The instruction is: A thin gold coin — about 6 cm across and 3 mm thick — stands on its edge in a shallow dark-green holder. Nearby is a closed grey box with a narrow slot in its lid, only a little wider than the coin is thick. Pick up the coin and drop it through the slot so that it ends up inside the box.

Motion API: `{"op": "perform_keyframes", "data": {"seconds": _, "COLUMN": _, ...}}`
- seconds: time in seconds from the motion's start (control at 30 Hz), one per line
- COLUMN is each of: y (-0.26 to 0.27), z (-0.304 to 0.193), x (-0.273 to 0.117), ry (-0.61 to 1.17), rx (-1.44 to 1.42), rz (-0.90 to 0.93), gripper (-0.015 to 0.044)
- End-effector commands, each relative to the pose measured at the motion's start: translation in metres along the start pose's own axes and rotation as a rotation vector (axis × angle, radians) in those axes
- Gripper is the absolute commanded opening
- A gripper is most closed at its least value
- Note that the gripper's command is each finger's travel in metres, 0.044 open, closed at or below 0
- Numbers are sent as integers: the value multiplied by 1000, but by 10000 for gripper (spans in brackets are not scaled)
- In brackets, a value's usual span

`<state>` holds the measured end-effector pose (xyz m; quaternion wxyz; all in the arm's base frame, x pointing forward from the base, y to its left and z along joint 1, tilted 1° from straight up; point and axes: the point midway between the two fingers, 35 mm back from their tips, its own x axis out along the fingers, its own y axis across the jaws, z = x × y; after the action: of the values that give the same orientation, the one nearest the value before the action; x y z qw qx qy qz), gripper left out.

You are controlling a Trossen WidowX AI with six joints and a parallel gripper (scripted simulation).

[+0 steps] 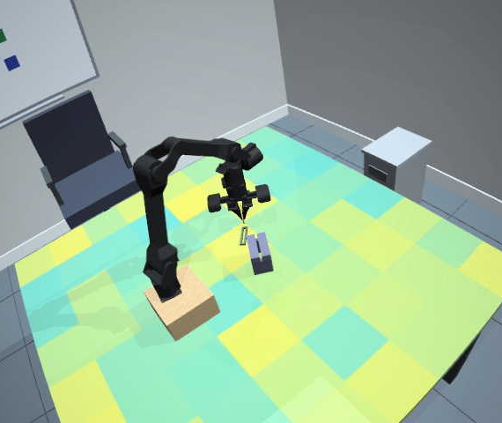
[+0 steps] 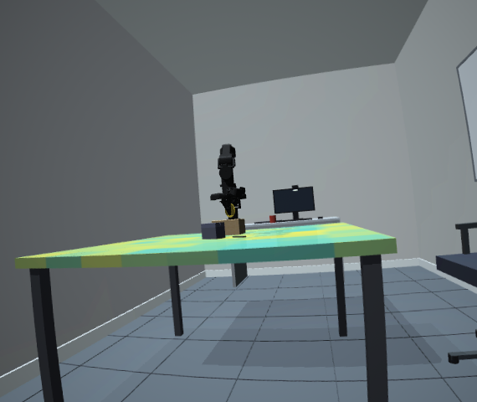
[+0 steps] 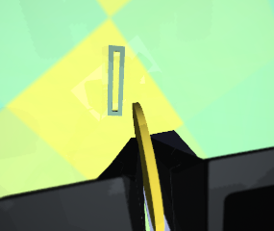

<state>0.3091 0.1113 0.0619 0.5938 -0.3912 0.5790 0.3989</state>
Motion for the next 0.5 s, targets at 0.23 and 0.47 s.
{"op": "perform_keyframes", "data": {"seconds": 0.23, "y": -12, "z": -27, "x": -1, "ry": -1, "rx": -6, "rz": -4, "gripper": 0}}
{"op": "perform_keyframes", "data": {"seconds": 0.47, "y": -18, "z": -44, "x": -1, "ry": 2, "rx": -7, "rz": -6, "gripper": 0}}
